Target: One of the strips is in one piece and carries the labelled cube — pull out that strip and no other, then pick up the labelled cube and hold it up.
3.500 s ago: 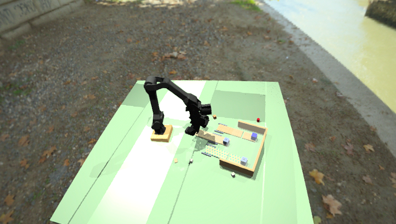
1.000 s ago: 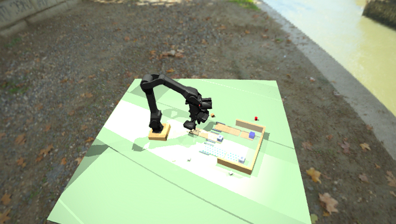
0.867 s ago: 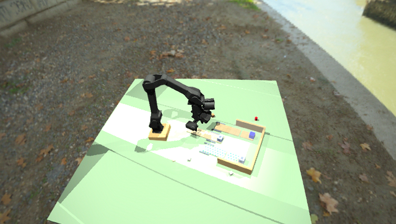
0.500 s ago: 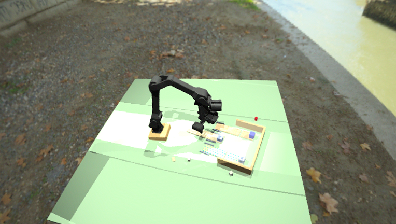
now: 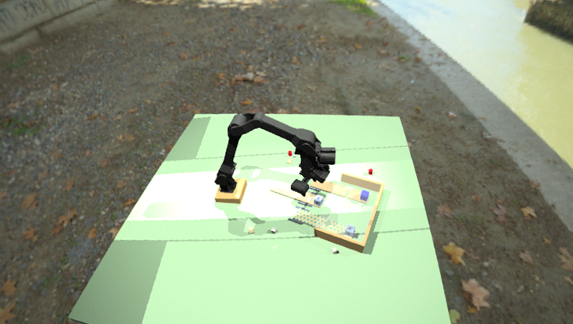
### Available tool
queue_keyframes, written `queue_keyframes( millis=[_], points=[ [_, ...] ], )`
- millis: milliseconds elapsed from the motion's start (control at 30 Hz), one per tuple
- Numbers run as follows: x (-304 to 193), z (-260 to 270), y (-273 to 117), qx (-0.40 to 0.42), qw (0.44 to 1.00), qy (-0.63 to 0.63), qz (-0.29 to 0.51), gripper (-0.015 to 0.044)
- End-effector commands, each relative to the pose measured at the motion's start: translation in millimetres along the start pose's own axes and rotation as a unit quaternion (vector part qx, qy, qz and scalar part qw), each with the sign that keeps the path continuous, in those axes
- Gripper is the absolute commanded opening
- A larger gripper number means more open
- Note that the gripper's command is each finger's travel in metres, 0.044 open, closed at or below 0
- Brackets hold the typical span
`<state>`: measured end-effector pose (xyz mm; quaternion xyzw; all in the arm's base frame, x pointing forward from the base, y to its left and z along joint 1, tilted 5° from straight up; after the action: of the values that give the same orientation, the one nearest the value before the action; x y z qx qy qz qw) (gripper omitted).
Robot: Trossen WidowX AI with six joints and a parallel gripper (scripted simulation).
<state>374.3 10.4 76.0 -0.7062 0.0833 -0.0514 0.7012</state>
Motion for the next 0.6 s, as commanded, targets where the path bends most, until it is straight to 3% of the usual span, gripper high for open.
queue_keyframes(
  millis=[0, 267, 500, 567],
  points=[
    [15.0, -3.7, 0.6, -0.003, 1.0, -0.003, 0.002, 0.044],
    [42.8, -10.0, 0.5, -0.003, 1.0, -0.003, 0.001, 0.044],
    [43.5, -10.0, 9.2, -0.003, 1.0, -0.003, 0.001, 0.0256],
    [43.7, -10.0, 12.5, -0.003, 1.0, -0.003, 0.001, 0.025]
  ],
)
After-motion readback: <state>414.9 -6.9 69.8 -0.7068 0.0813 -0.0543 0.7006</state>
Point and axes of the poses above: the point midway between the two fingers, 35 mm back from their tips, its own y axis out along the fingers, its own z axis across the jaws, x = y × z, the point moved 3 cm from there along -y, back along the fingers, and after that the axes turned 10 degrees about -y, right-handed, at the moved point
